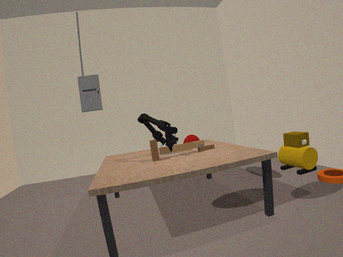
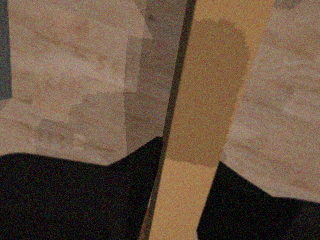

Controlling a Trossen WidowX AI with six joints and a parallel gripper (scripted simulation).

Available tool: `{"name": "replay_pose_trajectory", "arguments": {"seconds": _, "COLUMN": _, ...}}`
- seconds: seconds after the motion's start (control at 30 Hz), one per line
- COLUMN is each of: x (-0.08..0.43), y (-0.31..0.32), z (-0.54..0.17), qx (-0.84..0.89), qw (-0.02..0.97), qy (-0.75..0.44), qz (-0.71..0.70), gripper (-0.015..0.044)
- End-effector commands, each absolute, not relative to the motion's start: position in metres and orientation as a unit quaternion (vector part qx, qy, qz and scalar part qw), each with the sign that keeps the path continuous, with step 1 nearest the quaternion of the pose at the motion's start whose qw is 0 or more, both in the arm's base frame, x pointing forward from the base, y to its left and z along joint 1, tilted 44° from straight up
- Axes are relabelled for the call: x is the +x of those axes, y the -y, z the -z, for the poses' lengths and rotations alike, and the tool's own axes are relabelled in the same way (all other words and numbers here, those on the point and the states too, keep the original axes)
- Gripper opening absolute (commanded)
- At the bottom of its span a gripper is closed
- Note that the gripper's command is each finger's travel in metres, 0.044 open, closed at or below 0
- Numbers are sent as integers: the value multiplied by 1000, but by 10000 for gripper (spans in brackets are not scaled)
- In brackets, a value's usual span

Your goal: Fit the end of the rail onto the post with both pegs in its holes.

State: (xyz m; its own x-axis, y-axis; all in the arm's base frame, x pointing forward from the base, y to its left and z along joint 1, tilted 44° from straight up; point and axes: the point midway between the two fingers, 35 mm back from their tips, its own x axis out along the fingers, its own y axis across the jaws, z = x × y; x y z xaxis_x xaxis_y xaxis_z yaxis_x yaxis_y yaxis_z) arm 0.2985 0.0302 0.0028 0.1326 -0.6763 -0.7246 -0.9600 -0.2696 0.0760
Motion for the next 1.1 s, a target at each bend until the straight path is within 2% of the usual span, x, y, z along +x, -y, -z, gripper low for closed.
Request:
{"name": "replay_pose_trajectory", "arguments": {"seconds": 0.0, "x": 300, "y": -31, "z": -7, "qx": -726, "qw": 213, "qy": -562, "qz": -335, "gripper": 0}}
{"name": "replay_pose_trajectory", "arguments": {"seconds": 1.07, "x": 303, "y": -24, "z": -14, "qx": -726, "qw": 212, "qy": -562, "qz": -335, "gripper": 0}}
